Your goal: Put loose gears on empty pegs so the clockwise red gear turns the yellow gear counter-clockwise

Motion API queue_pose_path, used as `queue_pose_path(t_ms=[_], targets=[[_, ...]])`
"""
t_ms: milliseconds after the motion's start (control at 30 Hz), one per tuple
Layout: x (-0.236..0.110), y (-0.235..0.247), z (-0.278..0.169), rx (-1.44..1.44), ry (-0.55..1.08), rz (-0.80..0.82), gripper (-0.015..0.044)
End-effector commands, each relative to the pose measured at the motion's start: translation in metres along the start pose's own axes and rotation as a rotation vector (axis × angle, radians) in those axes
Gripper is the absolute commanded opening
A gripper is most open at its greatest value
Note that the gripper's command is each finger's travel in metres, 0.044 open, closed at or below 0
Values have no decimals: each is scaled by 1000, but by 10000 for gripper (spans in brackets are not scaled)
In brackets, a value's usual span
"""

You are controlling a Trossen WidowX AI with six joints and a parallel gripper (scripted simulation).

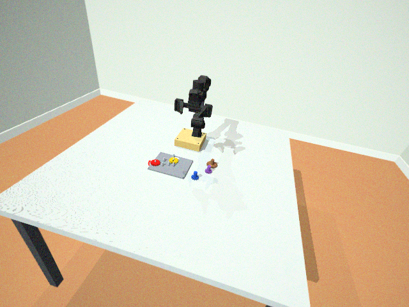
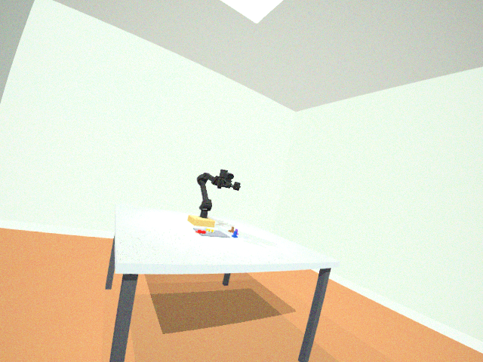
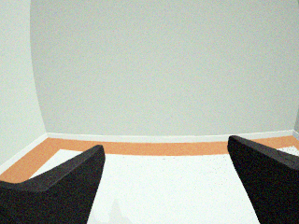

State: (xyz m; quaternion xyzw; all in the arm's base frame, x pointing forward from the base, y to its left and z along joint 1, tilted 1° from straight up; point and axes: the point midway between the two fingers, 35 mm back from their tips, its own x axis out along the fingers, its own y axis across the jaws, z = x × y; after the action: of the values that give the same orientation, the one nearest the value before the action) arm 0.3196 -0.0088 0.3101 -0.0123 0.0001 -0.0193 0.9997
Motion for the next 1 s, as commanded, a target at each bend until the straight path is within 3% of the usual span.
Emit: queue_pose_path(t_ms=[0,300,467,667,967], targets=[[2,1,-2,2,12,3,426],[43,62,-112,60,640,132,440],[29,101,-180,41,1044,163,440],[-12,133,-241,-58,1500,123,440],[-14,132,-252,-75,1549,113,440]])
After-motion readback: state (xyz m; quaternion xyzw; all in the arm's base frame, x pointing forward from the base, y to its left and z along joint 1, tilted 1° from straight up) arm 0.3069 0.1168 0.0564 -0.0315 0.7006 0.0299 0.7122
